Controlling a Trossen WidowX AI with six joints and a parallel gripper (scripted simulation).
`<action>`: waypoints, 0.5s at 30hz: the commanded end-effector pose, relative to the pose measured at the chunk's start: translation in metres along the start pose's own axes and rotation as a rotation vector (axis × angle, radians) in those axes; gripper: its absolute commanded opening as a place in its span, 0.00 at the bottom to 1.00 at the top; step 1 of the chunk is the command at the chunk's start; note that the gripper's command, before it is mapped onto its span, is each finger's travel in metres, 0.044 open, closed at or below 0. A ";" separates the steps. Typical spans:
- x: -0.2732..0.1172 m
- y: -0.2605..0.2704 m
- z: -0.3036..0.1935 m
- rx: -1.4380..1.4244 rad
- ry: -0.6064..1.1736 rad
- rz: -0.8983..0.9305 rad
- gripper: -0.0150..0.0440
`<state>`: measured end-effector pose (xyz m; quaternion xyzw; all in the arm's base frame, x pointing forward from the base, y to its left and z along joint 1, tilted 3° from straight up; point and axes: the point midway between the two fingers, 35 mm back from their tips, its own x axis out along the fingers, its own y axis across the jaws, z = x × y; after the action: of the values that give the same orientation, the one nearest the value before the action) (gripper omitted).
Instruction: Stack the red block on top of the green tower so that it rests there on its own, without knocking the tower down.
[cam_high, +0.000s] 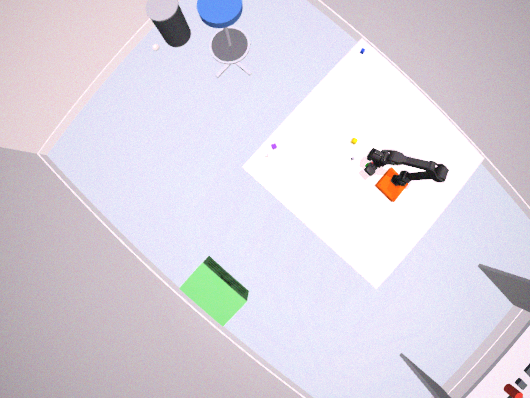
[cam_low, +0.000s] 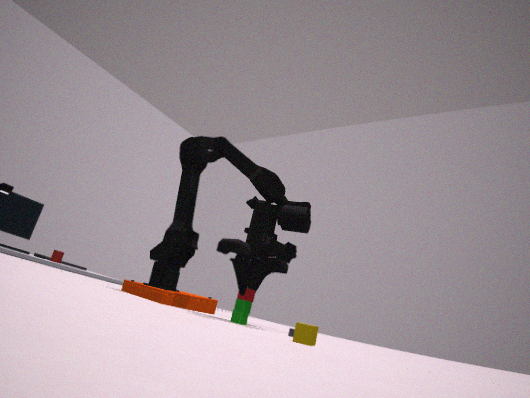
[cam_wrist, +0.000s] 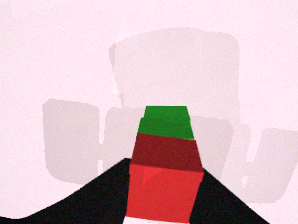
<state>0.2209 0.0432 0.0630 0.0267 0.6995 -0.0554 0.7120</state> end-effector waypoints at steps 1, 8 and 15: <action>-0.006 0.000 0.000 -0.004 0.002 0.003 0.25; -0.001 0.000 0.000 0.000 0.002 -0.001 0.57; -0.001 0.000 0.000 0.000 0.002 -0.001 0.88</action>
<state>0.2204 0.0432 0.0641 0.0267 0.7004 -0.0555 0.7111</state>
